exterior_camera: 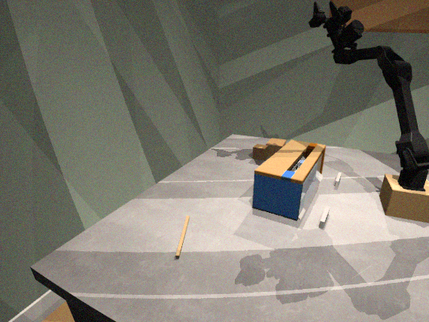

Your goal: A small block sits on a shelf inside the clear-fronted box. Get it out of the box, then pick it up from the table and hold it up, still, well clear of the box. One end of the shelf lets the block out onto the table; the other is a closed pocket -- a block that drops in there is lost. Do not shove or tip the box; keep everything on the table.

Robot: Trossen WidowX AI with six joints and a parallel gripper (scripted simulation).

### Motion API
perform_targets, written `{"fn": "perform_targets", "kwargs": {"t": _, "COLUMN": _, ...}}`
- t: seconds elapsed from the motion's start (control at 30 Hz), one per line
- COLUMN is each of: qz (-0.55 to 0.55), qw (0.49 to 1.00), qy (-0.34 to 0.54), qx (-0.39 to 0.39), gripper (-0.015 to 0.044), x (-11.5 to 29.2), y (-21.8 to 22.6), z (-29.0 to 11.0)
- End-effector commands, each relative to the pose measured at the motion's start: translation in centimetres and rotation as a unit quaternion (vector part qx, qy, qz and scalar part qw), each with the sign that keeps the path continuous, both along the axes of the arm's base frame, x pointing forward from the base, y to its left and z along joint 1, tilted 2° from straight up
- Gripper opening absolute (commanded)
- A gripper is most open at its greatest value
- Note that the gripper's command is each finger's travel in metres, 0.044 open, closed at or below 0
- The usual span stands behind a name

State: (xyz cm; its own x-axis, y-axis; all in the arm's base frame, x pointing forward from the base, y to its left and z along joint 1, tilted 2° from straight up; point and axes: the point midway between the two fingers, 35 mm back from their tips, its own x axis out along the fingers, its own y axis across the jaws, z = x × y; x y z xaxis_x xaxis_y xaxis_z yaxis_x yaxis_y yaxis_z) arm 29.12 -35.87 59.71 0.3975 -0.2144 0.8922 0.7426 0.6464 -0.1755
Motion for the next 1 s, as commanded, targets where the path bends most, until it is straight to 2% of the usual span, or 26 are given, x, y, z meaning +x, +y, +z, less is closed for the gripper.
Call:
{"fn": "perform_targets", "kwargs": {"t": 0.0, "qz": 0.0, "qw": 1.0, "qy": 0.002, "qx": 0.003, "gripper": 0.04, "x": 0.2, "y": -0.1, "z": -0.1}}
{"fn": "perform_targets", "kwargs": {"t": 0.27, "qz": -0.018, "qw": 0.98, "qy": 0.142, "qx": 0.136, "gripper": 0.04, "x": 9.5, "y": -0.5, "z": -6.4}}
{"fn": "perform_targets", "kwargs": {"t": 0.53, "qz": -0.038, "qw": 0.921, "qy": 0.328, "qx": 0.209, "gripper": 0.04, "x": 17.4, "y": 3.3, "z": -15.6}}
{"fn": "perform_targets", "kwargs": {"t": 0.77, "qz": -0.047, "qw": 0.829, "qy": 0.513, "qx": 0.215, "gripper": 0.04, "x": 21.4, "y": 9.4, "z": -25.0}}
{"fn": "perform_targets", "kwargs": {"t": 0.97, "qz": -0.047, "qw": 0.716, "qy": 0.675, "qx": 0.174, "gripper": 0.04, "x": 21.7, "y": 16.1, "z": -33.1}}
